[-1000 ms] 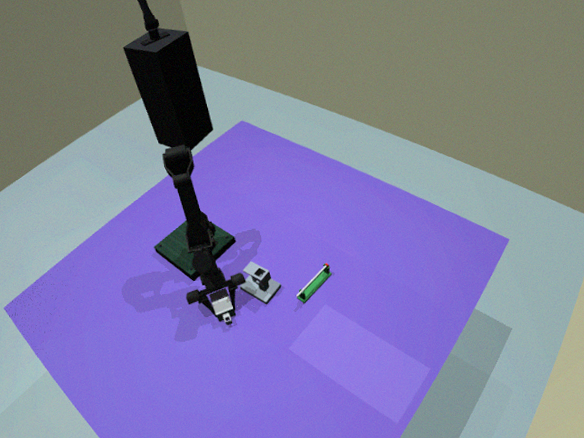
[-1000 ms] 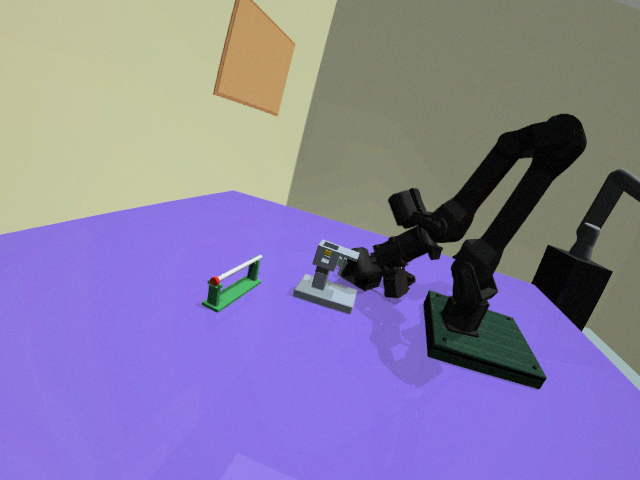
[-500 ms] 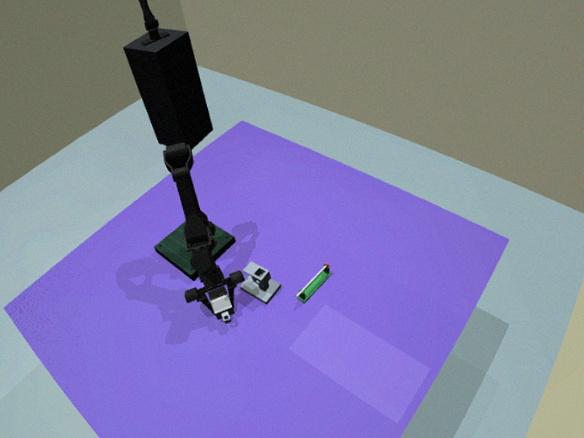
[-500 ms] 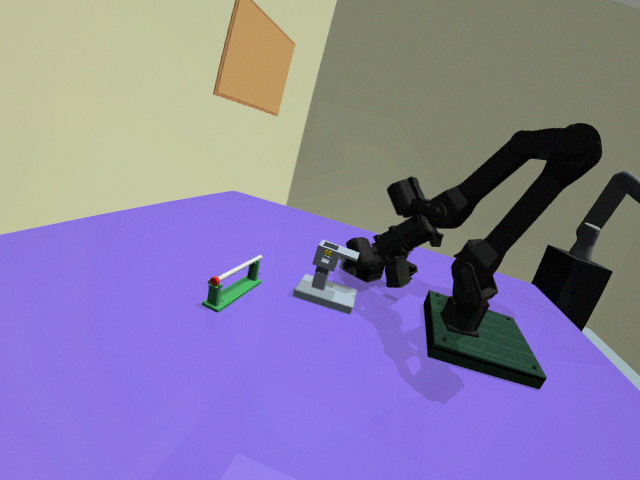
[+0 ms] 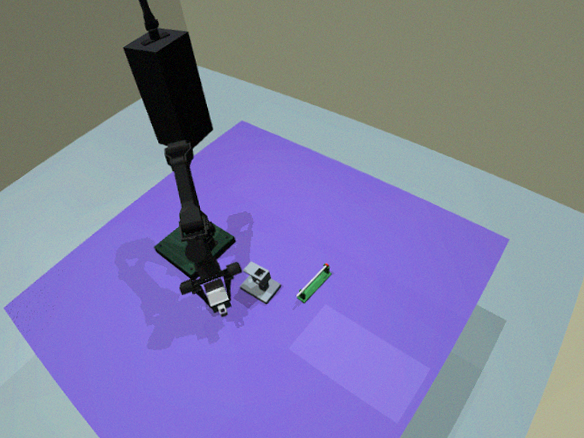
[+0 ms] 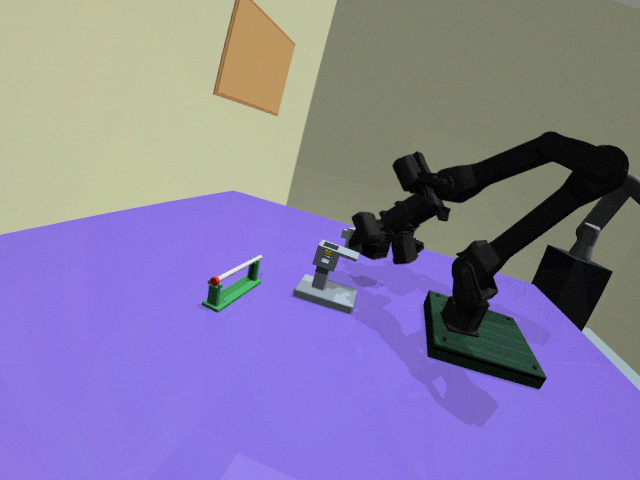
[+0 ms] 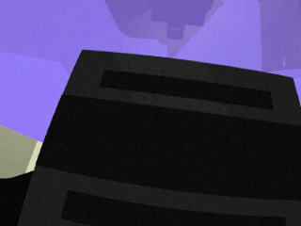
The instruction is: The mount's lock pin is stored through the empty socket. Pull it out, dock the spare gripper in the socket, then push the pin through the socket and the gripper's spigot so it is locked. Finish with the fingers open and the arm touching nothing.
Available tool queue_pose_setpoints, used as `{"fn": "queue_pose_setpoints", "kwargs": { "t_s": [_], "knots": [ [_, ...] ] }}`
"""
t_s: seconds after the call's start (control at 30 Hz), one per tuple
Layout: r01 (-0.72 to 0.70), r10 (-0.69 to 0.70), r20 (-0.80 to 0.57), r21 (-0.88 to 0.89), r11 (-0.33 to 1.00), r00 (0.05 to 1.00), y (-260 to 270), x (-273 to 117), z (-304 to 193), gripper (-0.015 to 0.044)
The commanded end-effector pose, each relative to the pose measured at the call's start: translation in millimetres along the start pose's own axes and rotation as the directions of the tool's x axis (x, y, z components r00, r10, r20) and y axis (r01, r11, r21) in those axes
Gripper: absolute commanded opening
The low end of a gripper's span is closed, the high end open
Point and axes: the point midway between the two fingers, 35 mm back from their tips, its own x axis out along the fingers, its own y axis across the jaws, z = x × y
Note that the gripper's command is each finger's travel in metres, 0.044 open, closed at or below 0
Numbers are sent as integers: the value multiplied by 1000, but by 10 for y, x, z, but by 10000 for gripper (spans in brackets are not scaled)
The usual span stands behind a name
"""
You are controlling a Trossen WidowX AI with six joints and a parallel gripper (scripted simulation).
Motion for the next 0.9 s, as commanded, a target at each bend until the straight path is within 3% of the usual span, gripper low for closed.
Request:
{"fn": "queue_pose_setpoints", "kwargs": {
  "t_s": [0.0, 0.27, 0.7, 0.87],
  "knots": [
    [1, -1, -30, -6, 1000, 1000, -5, -145, -157, 0],
    [1, -1, -29, -6, 1000, 1000, -20, -409, -267, 0],
    [-1, 1, -7, -4, 1000, 1000, -19, -367, -208, 0],
    [1, 3, 45, -96, 995, 999, -93, -362, -212, 0]
  ]
}}
